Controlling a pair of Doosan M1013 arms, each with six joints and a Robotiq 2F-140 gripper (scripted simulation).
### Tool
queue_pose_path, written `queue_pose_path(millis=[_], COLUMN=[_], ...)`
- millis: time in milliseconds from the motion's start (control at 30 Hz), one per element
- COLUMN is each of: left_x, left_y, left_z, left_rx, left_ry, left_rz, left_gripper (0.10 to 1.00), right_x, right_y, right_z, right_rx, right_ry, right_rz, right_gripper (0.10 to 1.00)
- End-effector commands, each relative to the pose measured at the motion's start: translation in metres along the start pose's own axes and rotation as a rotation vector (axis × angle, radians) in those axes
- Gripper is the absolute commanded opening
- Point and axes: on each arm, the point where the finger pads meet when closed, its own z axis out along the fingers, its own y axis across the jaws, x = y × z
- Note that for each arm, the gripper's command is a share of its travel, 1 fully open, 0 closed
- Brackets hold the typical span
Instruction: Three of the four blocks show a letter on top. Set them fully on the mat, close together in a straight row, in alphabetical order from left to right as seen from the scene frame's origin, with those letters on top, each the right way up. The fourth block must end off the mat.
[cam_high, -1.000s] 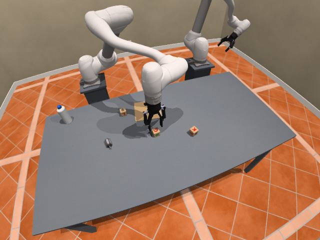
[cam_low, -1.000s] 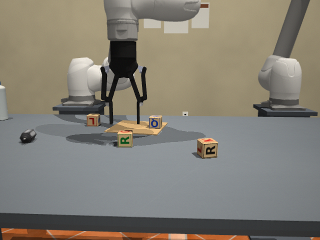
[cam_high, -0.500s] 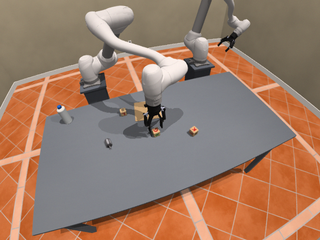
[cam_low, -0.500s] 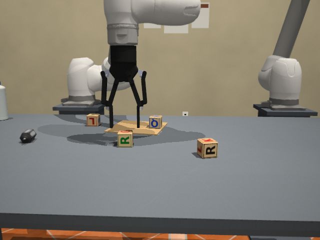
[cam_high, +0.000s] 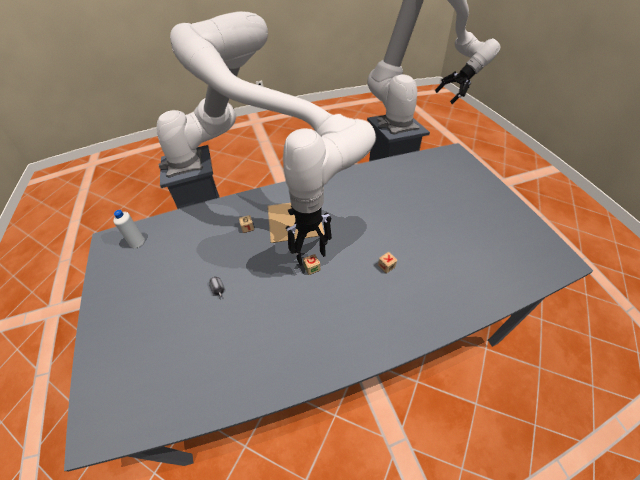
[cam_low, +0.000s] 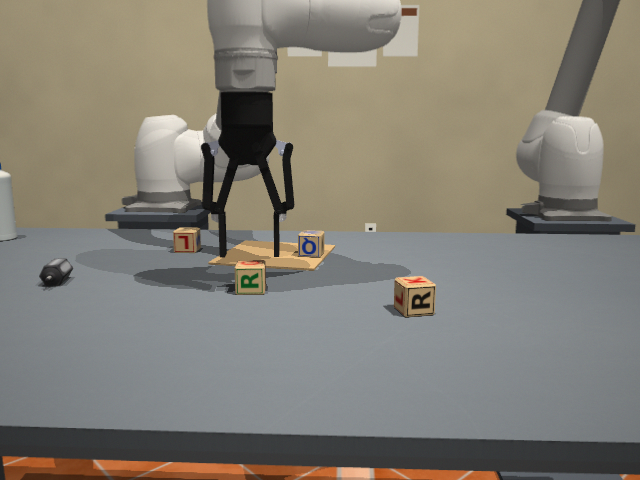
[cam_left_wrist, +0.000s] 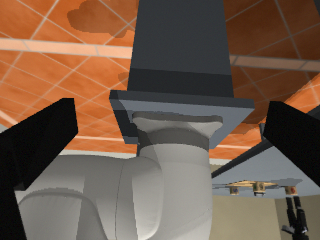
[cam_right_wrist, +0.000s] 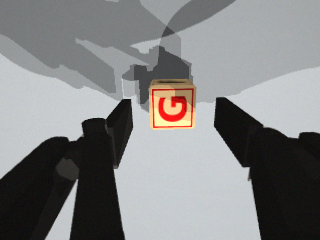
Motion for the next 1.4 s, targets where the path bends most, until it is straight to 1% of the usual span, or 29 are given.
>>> queue_pose_path(millis=[0,133,267,333,600,767,1367], left_x=[0.000,0.000,0.000,0.000,0.000,0.000,0.000], left_y=[0.000,0.000,0.000,0.000,0.000,0.000,0.000], left_z=[0.000,0.000,0.000,0.000,0.000,0.000,0.000], left_rx=[0.000,0.000,0.000,0.000,0.000,0.000,0.000], left_ry=[0.001,0.001,0.001,0.001,0.001,0.001,0.001], left_rz=[0.000,0.000,0.000,0.000,0.000,0.000,0.000], left_gripper=[1.000,1.000,1.000,1.000,1.000,1.000,1.000], right_x=[0.000,0.000,0.000,0.000,0.000,0.000,0.000], right_y=[0.000,0.000,0.000,0.000,0.000,0.000,0.000], right_z=[-0.001,0.003,0.012,0.012,0.037,0.048,0.051], right_rx=[-0.001,-0.001,-0.001,-0.001,-0.001,-0.001,-0.001], right_ry=[-0.001,-0.001,-0.001,-0.001,-0.001,-0.001,-0.001], right_rz=[0.000,0.000,0.000,0.000,0.000,0.000,0.000], right_gripper=[0.550,0.550,0.550,0.550,0.550,0.550,0.550])
